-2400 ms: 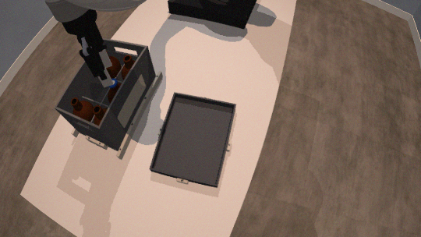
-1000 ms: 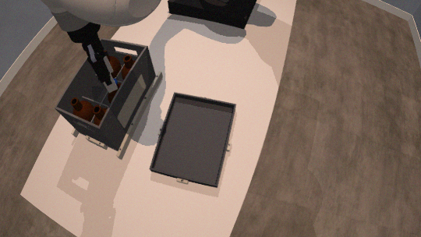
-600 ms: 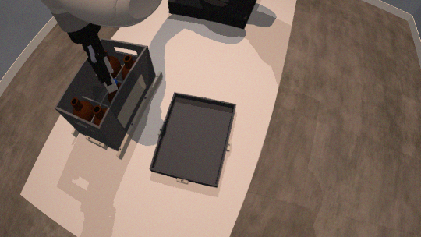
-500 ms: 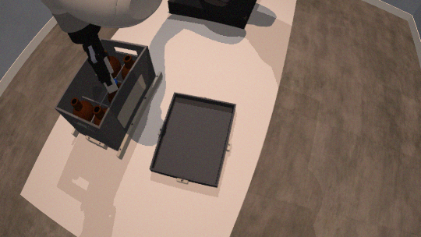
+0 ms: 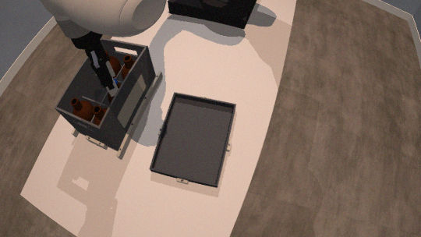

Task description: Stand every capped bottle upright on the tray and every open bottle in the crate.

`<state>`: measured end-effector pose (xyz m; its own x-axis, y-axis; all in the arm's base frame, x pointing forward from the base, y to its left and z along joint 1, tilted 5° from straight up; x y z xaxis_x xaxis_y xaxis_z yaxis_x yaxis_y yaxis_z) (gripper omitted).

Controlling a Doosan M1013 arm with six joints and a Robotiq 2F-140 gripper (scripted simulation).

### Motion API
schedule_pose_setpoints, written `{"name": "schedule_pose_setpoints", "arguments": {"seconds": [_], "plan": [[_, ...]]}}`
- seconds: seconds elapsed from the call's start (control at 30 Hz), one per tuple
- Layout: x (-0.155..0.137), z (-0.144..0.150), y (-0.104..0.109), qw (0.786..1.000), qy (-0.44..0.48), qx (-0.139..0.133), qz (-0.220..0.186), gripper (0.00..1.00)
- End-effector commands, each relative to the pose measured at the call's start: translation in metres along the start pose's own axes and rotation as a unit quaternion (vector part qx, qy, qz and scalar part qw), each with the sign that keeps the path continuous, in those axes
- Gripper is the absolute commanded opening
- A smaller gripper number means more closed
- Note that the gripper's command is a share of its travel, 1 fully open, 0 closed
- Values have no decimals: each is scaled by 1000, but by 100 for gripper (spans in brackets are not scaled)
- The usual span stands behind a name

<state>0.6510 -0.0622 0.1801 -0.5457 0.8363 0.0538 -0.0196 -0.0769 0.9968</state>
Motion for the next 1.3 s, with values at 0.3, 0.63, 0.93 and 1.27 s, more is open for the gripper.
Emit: {"name": "schedule_pose_setpoints", "arguments": {"seconds": [0.3,0.63,0.93,1.27], "plan": [[0,0,-11,1000,0,0,0,38],[0,0,-16,1000,0,0,0,38],[0,0,-16,1000,0,0,0,38],[0,0,-16,1000,0,0,0,0]]}}
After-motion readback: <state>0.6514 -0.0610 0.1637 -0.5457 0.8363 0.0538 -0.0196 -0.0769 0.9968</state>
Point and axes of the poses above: the point where the finger pads meet when closed, its own y axis back along the fingers, its own z axis across the jaws, x = y × z, the point moved 6 cm from there along y, back along the fingers, and after that the axes turned 14 degrees about -y, right-handed, at the moved point
